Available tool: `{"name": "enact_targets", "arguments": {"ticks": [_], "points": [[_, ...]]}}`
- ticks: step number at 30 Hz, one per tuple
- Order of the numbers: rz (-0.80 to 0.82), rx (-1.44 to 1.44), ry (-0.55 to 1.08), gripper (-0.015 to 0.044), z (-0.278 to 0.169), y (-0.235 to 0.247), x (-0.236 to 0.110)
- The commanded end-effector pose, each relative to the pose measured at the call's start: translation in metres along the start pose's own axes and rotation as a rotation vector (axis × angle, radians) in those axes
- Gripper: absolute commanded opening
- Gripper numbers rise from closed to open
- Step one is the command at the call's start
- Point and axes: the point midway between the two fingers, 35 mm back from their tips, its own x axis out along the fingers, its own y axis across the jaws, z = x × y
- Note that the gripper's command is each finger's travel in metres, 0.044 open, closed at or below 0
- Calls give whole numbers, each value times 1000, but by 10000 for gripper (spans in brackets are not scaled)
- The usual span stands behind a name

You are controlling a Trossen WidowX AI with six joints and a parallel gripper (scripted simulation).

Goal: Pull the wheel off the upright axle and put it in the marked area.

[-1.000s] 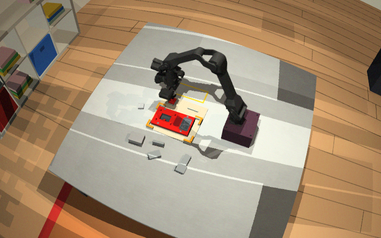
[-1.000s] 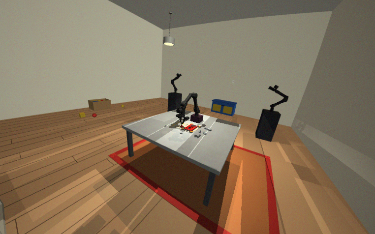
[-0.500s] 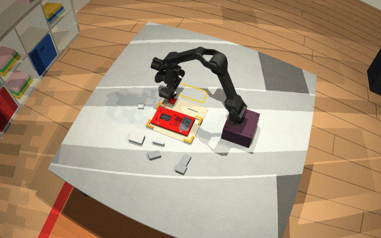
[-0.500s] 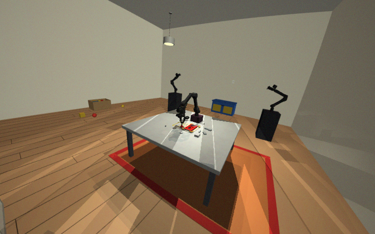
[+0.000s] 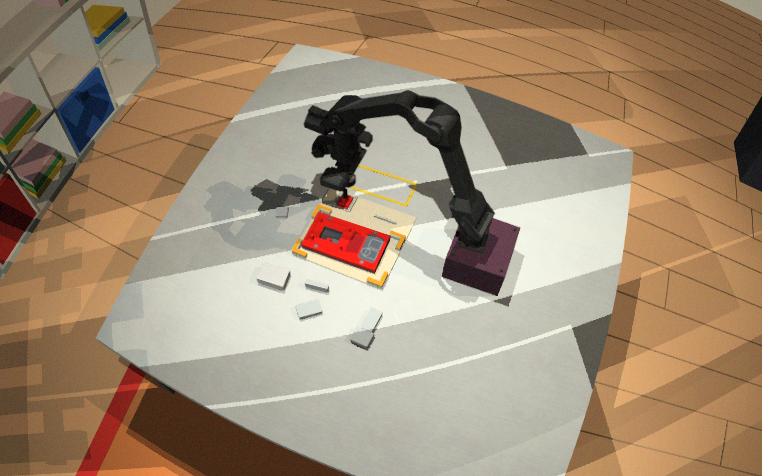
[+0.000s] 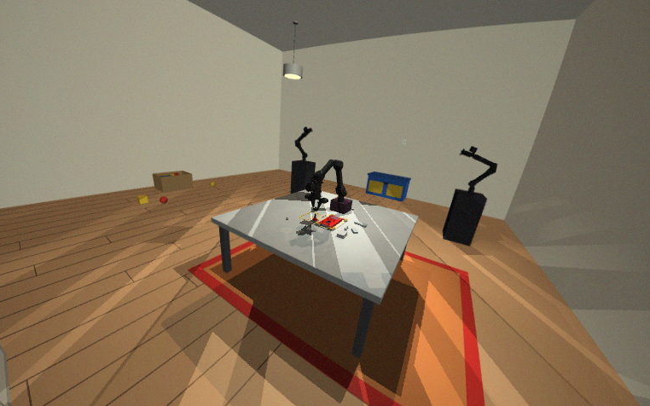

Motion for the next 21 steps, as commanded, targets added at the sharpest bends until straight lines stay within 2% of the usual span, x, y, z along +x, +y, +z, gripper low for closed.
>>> {"name": "enact_targets", "arguments": {"ticks": [1, 21], "points": [[-1, 1, -6, 0, -5, -14, -2], [-7, -2, -9, 0, -43, -79, -7]]}}
